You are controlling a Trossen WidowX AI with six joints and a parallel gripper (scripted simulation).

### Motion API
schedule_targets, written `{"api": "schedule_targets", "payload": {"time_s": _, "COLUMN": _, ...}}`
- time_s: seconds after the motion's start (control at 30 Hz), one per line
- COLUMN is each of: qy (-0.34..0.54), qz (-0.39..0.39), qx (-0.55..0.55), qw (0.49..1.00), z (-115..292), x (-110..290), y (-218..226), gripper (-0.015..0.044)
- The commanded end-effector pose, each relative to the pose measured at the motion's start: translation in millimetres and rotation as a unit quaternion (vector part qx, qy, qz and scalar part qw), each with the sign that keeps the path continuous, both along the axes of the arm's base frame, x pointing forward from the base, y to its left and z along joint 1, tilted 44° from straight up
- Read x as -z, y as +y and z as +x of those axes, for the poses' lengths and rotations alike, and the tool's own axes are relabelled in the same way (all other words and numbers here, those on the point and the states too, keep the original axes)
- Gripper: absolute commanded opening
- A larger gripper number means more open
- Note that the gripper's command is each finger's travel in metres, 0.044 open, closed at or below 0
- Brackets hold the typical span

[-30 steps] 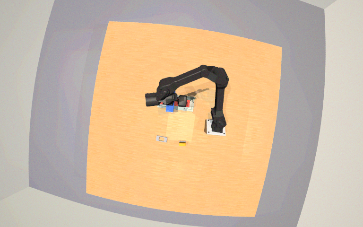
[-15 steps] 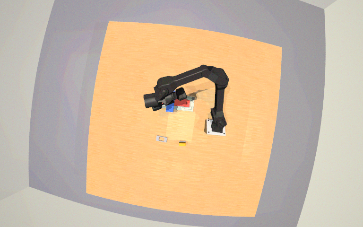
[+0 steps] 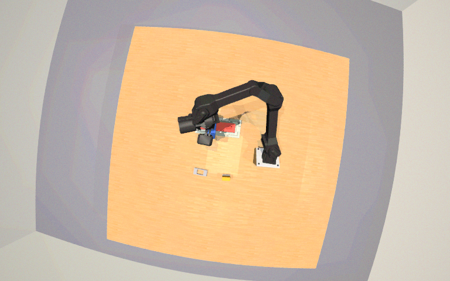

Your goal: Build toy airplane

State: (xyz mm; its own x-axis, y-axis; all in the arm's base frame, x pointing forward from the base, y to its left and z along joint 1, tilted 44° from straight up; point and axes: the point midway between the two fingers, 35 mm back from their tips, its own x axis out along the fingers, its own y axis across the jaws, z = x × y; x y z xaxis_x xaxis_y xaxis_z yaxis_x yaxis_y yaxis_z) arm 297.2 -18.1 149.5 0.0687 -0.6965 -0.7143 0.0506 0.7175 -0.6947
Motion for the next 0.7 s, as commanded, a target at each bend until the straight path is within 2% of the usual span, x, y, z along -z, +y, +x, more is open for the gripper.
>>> {"api": "schedule_targets", "payload": {"time_s": 0.0, "qy": 0.050, "qz": -0.003, "qx": -0.049, "qw": 0.998, "z": 0, "x": 1, "y": 0, "gripper": 0.0440}}
{"api": "schedule_targets", "payload": {"time_s": 0.23, "qy": 0.049, "qz": 0.001, "qx": -0.051, "qw": 0.997, "z": 1, "x": 9, "y": 10, "gripper": 0.0440}}
{"api": "schedule_targets", "payload": {"time_s": 0.43, "qy": 0.052, "qz": 0.024, "qx": -0.059, "qw": 0.997, "z": -17, "x": 81, "y": 93, "gripper": 0.0440}}
{"api": "schedule_targets", "payload": {"time_s": 0.67, "qy": 0.055, "qz": 0.017, "qx": -0.054, "qw": 0.997, "z": -83, "x": 160, "y": 164, "gripper": 0.0440}}
